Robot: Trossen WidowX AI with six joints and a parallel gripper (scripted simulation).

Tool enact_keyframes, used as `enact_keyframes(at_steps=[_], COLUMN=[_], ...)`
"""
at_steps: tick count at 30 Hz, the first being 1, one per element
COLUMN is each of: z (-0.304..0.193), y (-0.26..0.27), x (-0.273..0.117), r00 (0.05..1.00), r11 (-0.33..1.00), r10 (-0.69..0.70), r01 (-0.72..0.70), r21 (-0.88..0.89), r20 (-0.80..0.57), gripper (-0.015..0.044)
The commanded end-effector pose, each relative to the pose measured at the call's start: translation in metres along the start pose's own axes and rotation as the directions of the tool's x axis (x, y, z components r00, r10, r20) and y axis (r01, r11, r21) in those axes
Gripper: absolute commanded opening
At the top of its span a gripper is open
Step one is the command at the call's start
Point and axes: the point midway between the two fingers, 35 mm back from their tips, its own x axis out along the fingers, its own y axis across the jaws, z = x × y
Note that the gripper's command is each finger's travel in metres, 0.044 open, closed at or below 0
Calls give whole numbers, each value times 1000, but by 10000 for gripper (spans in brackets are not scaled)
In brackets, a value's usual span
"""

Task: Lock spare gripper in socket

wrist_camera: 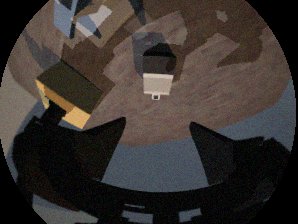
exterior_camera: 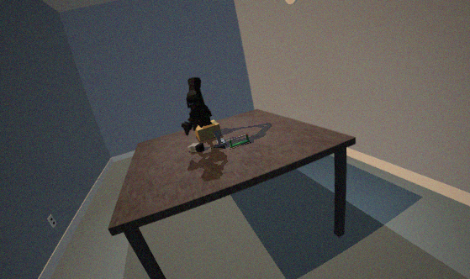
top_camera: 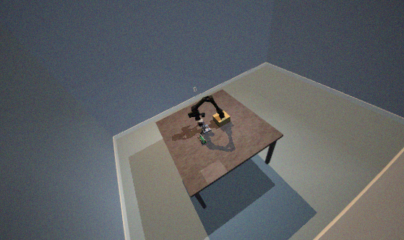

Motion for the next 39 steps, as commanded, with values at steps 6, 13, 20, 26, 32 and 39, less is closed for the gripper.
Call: enact_keyframes(at_steps=[6, 13, 20, 26, 32, 39], z=[25, 33, 39, 44, 49, 55], y=[0, 1, 0, 0, 1, 1], x=[46, 60, 69, 78, 86, 96], r00=[1000, 1000, 1000, 1000, 1000, 1000], r11=[1000, 1000, 1000, 1000, 1000, 1000], r10=[-3, -3, -3, -3, -3, -3], r01=[3, 3, 3, 3, 3, 3], r21=[-12, -12, -12, -12, -12, -12], r20=[-4, -4, -4, -4, -4, -4], gripper=[440, 440, 440, 440, 440, 440])
